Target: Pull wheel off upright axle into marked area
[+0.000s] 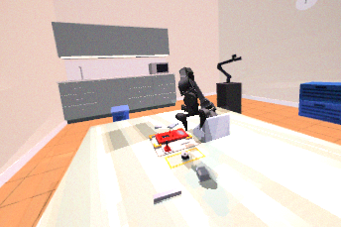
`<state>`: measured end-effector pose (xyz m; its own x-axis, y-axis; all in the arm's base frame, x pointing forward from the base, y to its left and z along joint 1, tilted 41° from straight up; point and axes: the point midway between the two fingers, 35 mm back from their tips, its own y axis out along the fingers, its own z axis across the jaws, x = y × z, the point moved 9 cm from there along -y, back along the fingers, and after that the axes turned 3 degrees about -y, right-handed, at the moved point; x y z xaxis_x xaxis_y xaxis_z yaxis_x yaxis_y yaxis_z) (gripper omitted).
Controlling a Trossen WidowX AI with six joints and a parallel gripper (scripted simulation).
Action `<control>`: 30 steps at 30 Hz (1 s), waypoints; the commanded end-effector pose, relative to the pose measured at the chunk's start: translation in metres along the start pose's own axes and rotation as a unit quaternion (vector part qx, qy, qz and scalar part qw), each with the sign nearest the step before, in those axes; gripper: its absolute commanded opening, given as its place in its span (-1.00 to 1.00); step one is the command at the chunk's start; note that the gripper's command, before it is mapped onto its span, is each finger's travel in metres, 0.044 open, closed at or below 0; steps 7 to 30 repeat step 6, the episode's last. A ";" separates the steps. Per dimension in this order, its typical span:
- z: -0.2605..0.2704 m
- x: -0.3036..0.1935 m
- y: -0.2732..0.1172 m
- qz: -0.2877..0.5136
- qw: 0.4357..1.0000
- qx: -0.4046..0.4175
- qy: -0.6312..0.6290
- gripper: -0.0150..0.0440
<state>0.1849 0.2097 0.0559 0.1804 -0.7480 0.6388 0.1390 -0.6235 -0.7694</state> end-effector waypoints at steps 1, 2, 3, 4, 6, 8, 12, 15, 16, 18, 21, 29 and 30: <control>-0.001 0.000 0.000 0.000 1.000 -0.002 0.002 1.00; -0.001 0.000 0.000 0.000 1.000 -0.002 0.002 1.00; -0.001 0.000 0.000 0.000 1.000 -0.002 0.002 1.00; -0.001 0.000 0.000 0.000 1.000 -0.002 0.002 1.00; -0.001 0.000 0.000 0.000 1.000 -0.002 0.002 1.00; -0.001 0.000 0.000 0.000 1.000 -0.002 0.002 1.00; -0.001 0.000 0.000 0.000 1.000 -0.002 0.002 1.00; -0.001 0.000 0.000 0.000 1.000 -0.002 0.002 1.00; -0.001 0.000 0.000 0.000 1.000 -0.002 0.002 1.00; -0.001 0.000 0.000 0.000 1.000 -0.002 0.002 1.00; -0.001 0.000 0.000 0.000 1.000 -0.002 0.002 1.00; -0.001 0.000 0.000 0.000 1.000 -0.002 0.002 1.00; -0.001 0.000 0.000 0.000 1.000 -0.002 0.002 1.00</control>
